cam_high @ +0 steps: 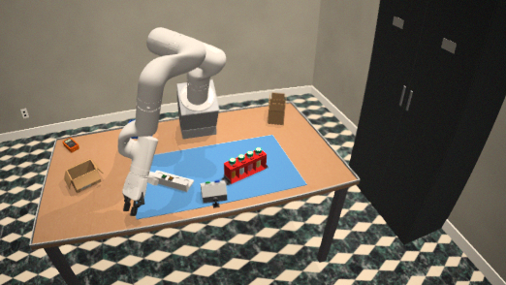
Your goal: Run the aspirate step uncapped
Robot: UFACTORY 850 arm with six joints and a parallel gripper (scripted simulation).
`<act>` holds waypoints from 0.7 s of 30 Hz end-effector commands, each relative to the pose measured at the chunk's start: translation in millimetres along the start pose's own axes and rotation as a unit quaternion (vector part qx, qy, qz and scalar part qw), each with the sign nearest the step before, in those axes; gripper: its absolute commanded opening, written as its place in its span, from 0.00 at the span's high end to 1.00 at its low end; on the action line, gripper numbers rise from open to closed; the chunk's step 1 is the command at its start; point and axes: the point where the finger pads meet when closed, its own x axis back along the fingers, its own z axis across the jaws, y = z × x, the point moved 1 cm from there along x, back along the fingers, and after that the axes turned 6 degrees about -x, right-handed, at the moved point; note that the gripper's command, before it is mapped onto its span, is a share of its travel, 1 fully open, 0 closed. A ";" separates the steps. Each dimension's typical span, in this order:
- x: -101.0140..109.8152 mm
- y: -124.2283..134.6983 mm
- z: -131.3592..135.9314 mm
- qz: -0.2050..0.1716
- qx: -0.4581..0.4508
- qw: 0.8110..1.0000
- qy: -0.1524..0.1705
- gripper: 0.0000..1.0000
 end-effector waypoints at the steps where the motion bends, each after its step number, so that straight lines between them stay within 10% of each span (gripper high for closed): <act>1: 8.8 -16.9 8.3 0.013 0.060 0.998 -0.001 0.54; 21: 33.2 -62.7 25.4 0.049 0.195 0.980 0.007 0.54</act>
